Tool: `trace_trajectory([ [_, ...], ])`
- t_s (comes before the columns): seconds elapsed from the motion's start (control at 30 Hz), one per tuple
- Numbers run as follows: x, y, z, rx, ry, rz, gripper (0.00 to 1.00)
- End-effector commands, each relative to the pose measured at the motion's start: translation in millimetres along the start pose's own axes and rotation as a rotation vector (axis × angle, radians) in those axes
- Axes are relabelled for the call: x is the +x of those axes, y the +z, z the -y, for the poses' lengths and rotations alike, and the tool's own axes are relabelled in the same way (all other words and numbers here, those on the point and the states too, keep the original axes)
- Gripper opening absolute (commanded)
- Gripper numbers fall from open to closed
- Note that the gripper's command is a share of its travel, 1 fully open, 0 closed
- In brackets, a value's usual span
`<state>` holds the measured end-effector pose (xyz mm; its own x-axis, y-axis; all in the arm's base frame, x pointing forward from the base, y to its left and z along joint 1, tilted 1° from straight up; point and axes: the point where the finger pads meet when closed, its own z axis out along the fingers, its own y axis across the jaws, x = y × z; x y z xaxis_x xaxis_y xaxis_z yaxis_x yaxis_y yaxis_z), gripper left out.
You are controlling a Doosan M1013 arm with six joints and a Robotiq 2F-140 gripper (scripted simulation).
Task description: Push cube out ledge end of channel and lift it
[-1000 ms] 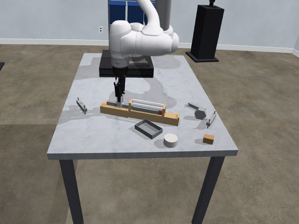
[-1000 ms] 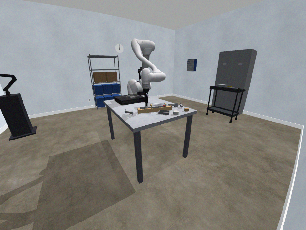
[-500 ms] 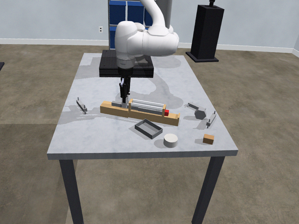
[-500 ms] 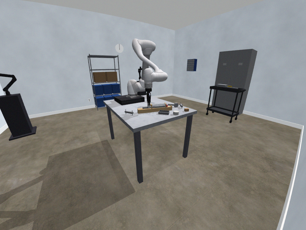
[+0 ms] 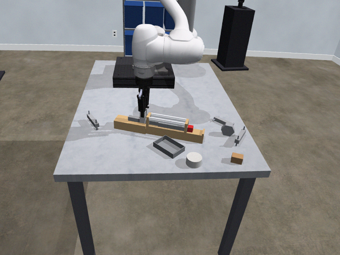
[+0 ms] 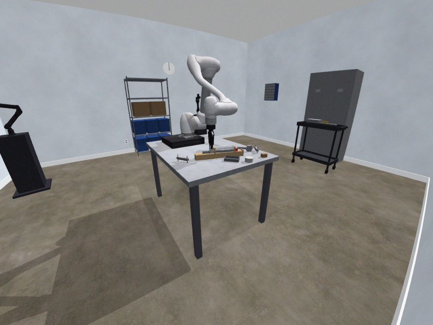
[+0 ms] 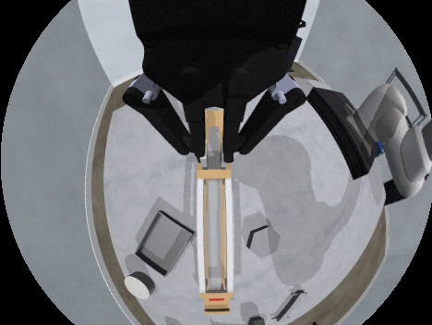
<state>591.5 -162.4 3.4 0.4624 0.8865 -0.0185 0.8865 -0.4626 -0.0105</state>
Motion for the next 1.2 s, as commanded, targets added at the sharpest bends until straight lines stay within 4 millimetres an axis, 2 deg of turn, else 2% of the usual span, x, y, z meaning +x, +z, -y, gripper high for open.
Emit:
trace_trajectory([
  [0.0, 0.1, -0.1, 0.0, 0.0, 0.0, 0.0, 0.0],
  [1.03, 0.1, -0.1, 0.0, 0.0, 0.0, 0.0, 0.0],
  [1.07, 0.1, -0.1, 0.0, 0.0, 0.0, 0.0, 0.23],
  [1.17, 0.1, -0.1, 0.0, 0.0, 0.0, 0.0, 0.23],
])
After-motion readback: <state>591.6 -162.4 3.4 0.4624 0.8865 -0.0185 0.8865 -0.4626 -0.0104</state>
